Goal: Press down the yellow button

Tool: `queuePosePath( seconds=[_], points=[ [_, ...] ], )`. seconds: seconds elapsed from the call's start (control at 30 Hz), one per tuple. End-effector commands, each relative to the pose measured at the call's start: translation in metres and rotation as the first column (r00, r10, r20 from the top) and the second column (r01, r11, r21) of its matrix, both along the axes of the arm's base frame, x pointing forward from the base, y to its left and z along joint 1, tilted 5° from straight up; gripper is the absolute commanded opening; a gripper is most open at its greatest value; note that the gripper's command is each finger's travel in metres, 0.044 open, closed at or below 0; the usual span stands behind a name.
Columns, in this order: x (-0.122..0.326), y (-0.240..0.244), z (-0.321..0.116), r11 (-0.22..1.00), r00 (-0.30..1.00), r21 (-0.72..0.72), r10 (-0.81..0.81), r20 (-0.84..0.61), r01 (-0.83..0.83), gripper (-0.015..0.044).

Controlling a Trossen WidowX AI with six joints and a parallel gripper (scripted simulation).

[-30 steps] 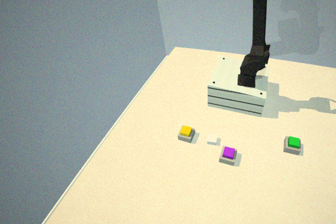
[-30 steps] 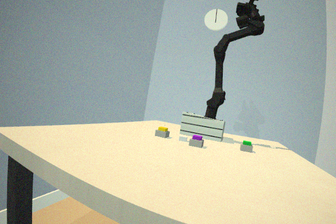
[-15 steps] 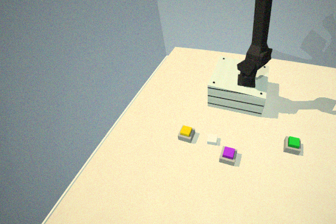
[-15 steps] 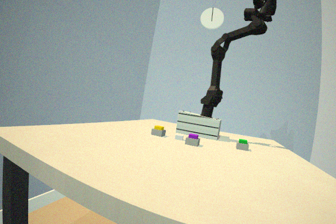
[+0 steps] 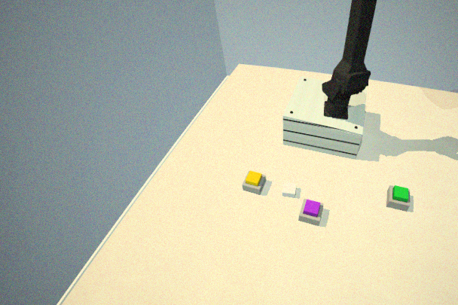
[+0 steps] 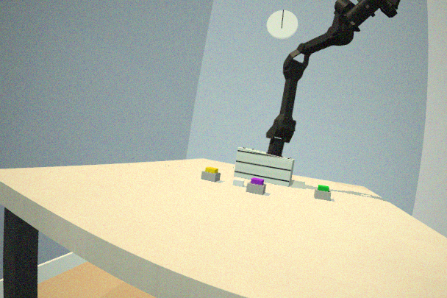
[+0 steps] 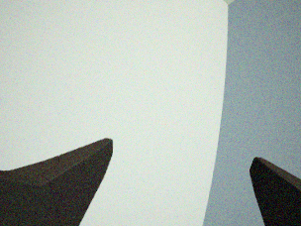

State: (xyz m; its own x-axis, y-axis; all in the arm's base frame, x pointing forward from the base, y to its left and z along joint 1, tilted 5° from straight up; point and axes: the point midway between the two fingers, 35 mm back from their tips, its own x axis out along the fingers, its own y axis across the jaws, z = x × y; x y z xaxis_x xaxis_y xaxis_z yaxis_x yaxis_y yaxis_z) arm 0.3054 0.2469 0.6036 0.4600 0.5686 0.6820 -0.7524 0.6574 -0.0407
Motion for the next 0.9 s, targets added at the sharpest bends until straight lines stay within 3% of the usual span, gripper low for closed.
queuePosePath(
  seconds=[0.0,0.43,0.87],
  points=[
    [0.059,-0.017,-0.048,0.98,0.979,-0.134,-0.161,-0.124,0.144,0.04],
    [0.164,-0.12,-0.182,0.794,0.751,-0.498,-0.555,-0.357,0.35,0.04],
    [0.181,-0.261,-0.325,0.575,0.358,-0.777,-0.803,-0.477,0.254,0.04]
  ],
)
